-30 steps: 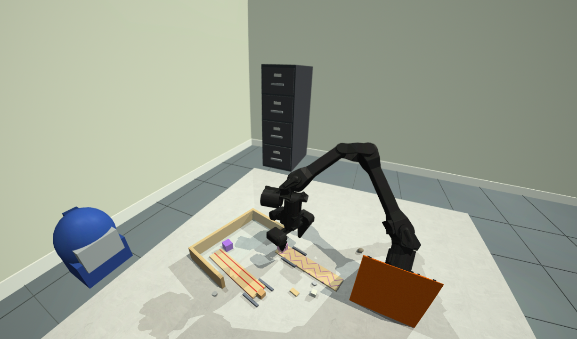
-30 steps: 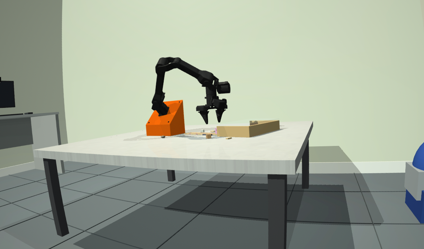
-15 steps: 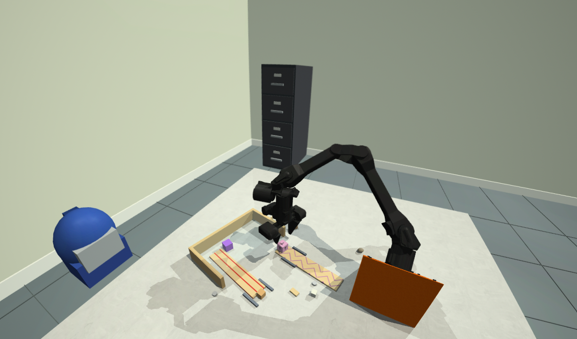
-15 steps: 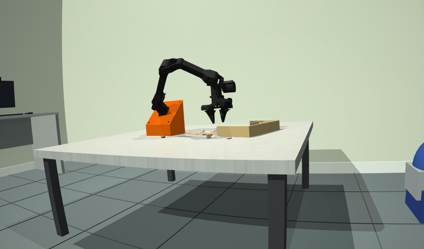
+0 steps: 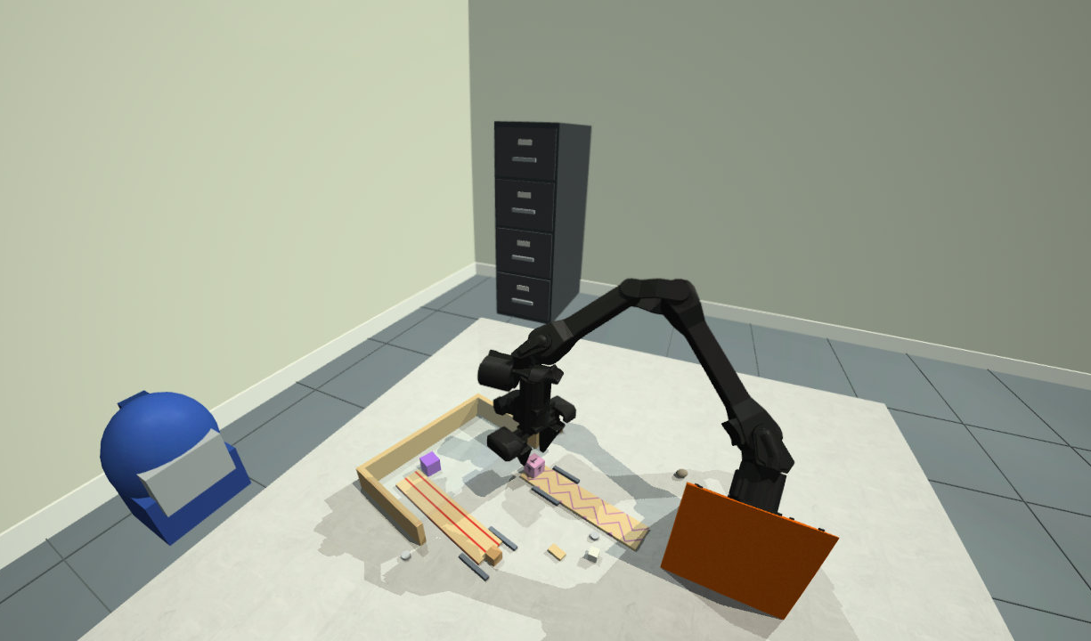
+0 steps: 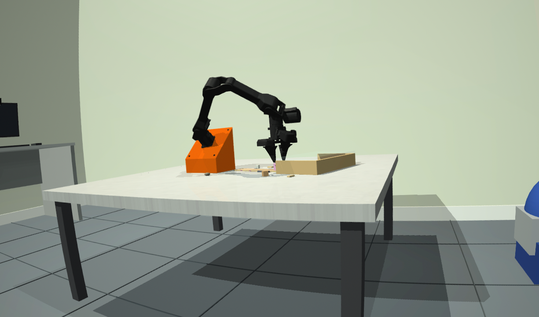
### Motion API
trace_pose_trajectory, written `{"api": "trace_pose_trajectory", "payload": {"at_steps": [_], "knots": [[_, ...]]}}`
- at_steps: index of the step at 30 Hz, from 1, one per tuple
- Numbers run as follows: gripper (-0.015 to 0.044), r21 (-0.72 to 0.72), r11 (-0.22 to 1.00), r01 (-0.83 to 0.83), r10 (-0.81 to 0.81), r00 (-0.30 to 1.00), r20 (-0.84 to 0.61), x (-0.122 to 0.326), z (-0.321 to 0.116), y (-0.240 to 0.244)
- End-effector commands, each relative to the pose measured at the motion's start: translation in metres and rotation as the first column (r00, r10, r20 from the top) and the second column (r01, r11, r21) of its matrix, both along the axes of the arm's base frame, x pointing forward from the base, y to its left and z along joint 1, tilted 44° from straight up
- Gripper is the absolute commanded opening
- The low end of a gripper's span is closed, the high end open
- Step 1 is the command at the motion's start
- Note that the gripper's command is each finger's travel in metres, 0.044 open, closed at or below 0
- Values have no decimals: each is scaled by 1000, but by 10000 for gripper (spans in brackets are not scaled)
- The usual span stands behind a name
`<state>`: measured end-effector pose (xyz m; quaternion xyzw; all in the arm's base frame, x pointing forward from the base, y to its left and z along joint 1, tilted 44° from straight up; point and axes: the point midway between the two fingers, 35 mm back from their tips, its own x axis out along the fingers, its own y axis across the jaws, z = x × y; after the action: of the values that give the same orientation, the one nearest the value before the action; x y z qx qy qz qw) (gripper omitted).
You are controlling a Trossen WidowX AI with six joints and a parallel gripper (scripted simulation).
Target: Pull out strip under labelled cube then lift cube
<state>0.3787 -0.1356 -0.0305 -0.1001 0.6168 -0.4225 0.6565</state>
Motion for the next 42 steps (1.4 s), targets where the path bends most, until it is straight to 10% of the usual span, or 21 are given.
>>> {"api": "trace_pose_trajectory", "payload": {"at_steps": [1, 19, 33, 42], "knots": [[250, -5, 1000, -3, 3, 1000, -14, -4, -7, -4], [250, -7, 1000, -3, 3, 1000, -15, -8, -22, -19], [0, -2, 1000, 1, -1, 1000, -6, -8, -19, -17], [0, -2, 1000, -2, 2, 1000, -14, -41, -1, 12]]}}
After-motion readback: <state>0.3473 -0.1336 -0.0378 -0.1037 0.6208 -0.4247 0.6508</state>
